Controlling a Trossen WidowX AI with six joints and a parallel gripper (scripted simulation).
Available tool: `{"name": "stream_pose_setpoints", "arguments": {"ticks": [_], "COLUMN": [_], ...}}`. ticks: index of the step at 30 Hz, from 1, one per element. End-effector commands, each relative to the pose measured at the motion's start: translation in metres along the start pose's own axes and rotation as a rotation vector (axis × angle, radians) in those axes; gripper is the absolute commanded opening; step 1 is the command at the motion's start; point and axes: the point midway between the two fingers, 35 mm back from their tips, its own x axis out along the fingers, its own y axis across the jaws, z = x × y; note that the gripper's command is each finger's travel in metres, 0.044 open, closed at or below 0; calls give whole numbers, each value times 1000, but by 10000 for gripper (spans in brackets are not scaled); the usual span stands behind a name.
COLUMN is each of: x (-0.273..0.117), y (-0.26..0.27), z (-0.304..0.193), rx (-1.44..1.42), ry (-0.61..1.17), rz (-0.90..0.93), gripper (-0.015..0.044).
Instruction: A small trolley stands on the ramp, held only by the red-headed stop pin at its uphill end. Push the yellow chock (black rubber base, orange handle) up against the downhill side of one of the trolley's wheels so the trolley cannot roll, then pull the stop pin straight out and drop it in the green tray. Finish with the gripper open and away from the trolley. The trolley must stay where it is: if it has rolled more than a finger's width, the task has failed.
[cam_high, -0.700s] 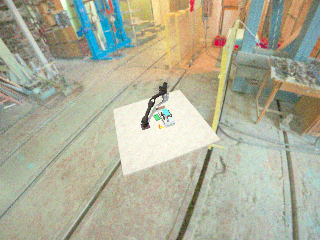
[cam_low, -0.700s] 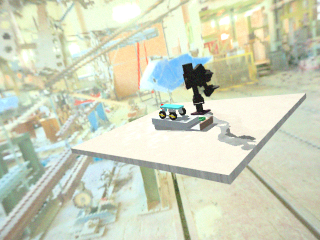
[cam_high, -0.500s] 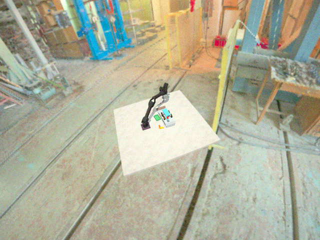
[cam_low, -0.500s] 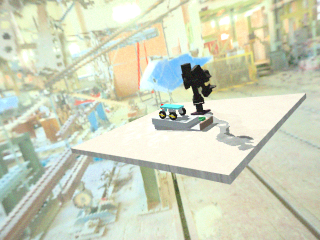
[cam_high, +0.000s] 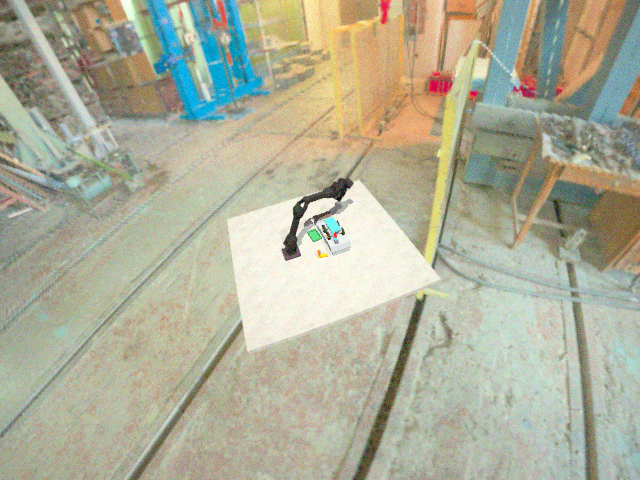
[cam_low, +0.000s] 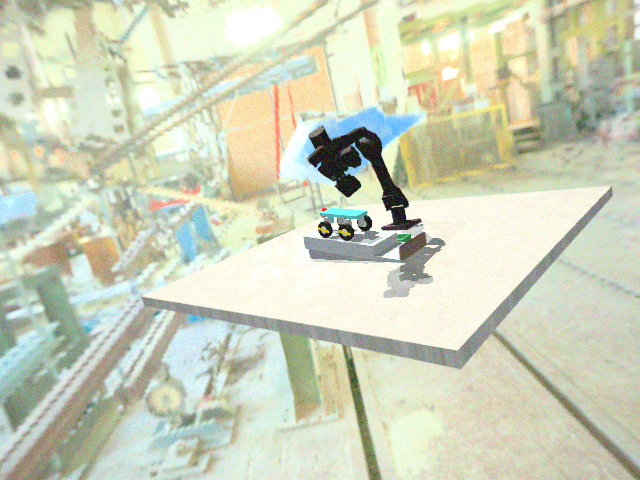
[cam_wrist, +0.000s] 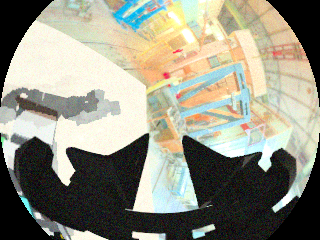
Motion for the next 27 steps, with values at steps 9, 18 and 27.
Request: {"name": "stream_pose_setpoints", "arguments": {"ticks": [9,18,27], "x": [-142,-249,-322], "y": [50,118,211], "z": [-115,-149,-150], "rx": [181,218,364], "ry": [483,735,860], "rz": [116,300,576], "gripper": [190,190,190]}}
